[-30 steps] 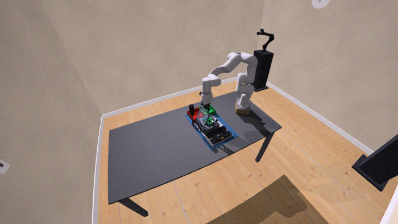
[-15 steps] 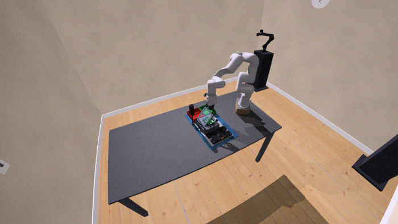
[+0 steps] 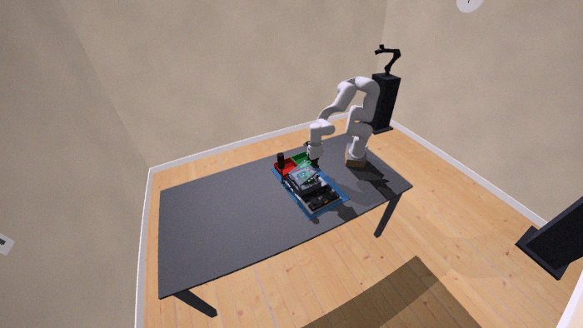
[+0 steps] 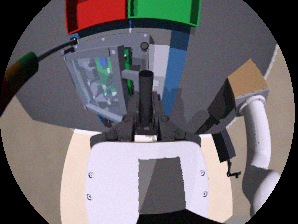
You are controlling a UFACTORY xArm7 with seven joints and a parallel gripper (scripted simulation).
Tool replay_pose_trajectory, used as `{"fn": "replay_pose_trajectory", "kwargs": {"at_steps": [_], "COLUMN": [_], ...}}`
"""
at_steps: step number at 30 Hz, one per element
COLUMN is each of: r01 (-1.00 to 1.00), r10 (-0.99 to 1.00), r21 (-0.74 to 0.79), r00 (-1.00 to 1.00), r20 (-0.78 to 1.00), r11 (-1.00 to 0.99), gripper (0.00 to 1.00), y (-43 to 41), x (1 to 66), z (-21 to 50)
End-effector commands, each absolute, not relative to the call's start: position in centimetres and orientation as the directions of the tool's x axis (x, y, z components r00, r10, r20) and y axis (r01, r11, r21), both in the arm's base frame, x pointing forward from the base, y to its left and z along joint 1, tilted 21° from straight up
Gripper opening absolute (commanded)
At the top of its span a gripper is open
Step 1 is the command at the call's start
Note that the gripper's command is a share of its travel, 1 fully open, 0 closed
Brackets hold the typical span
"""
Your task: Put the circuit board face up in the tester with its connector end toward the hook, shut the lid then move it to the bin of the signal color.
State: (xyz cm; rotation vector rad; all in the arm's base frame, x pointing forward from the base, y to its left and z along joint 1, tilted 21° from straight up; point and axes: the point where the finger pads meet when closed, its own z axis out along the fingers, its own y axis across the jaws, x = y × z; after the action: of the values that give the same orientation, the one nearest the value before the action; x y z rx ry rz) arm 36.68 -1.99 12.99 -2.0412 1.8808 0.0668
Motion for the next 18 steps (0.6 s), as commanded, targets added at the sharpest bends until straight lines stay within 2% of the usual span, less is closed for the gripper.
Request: {"fn": "replay_pose_trajectory", "kwargs": {"at_steps": [1,18], "r01": [-0.972,-0.972], "r10": [-0.955,-0.955], "r21": [-0.231,-0.23], "r00": [0.111,0.111], "r20": [-0.276,-0.276], "r11": [-0.046,-0.046], "gripper": [0.0,0.0], "y": [-1.6,-0.6], "x": [36.6,36.5], "z": [11.3,7.8]}}
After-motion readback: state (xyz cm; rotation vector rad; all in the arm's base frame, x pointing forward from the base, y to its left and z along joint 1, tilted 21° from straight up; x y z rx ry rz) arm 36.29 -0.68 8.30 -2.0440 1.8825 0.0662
